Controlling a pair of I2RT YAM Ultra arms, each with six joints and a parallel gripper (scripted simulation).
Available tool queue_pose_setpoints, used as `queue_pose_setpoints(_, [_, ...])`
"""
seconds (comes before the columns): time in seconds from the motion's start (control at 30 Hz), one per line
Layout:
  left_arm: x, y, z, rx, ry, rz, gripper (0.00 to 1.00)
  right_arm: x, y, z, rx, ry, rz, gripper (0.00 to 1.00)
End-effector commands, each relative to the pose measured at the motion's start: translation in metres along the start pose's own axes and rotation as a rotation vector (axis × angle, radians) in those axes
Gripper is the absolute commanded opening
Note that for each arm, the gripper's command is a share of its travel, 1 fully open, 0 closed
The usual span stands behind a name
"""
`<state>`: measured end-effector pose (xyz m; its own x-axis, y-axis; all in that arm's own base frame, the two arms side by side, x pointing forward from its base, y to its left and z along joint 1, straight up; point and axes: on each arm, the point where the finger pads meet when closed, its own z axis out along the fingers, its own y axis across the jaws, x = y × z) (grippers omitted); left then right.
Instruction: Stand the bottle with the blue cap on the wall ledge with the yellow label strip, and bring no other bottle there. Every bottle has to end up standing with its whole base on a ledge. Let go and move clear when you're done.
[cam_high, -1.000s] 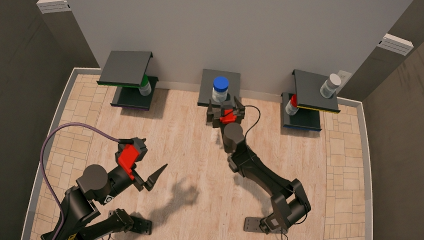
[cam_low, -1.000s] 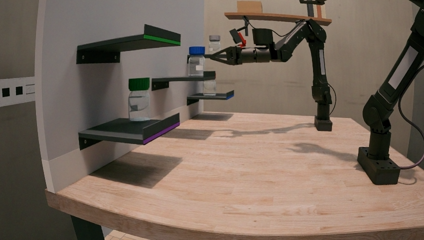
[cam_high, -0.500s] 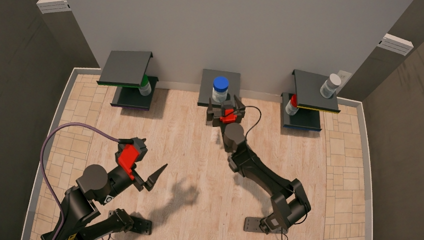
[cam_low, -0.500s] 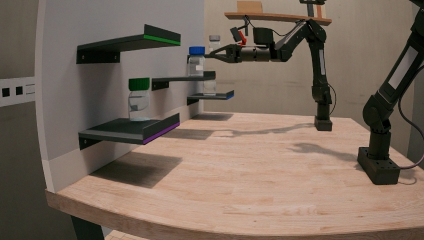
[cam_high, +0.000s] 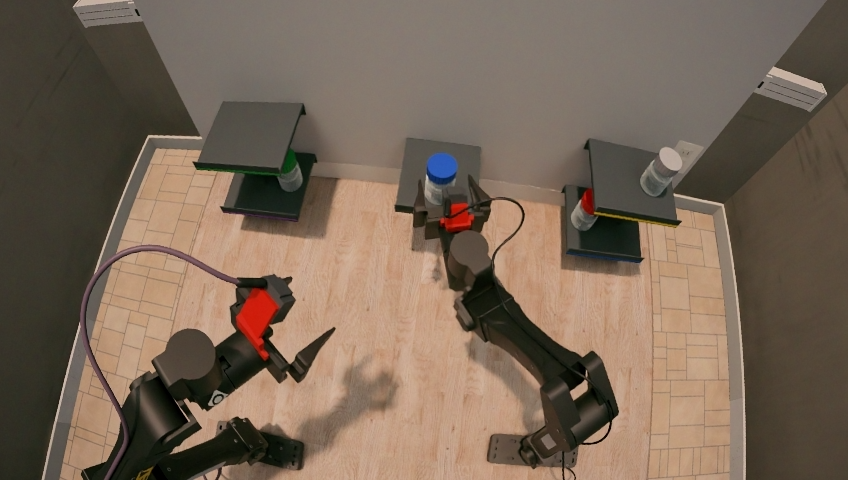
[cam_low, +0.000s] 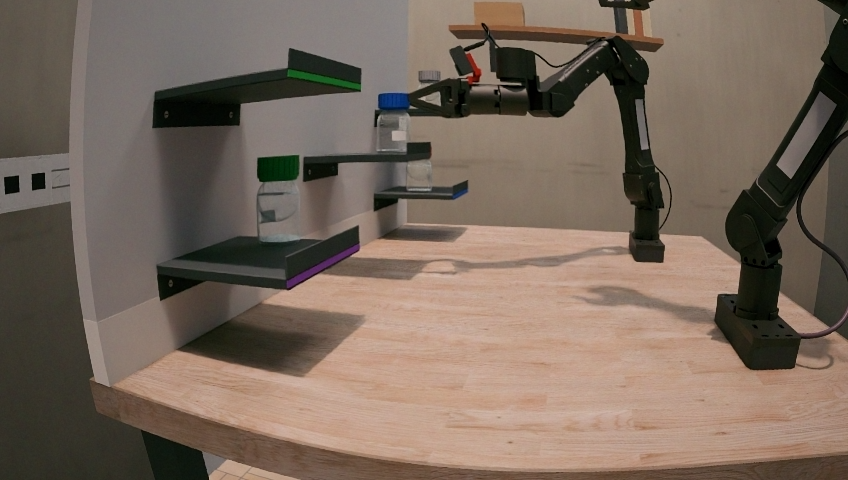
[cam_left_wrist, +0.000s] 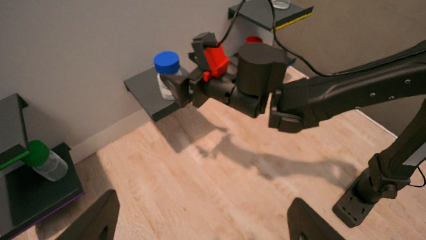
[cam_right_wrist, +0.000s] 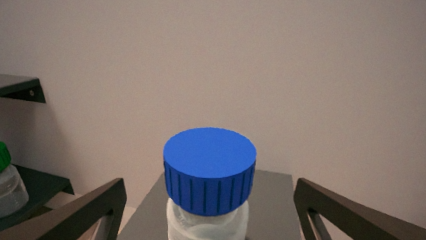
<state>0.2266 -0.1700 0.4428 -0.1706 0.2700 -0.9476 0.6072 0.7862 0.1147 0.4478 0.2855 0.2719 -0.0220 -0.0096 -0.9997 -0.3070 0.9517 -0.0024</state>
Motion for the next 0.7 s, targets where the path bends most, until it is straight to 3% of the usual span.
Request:
queue_pose_setpoints(0.0, [-0.007,0.000,-0.011,-0.001,-0.016,-0.001,0.89,-0.016,-0.002,0.009,-0.002,-0.026,0.003,0.94])
queue_pose_setpoints(0.67, [-0.007,0.000,-0.011,-0.001,-0.016,-0.001,0.89,-0.024,-0.003,0.032,-0.002,-0.045,0.010,0.94])
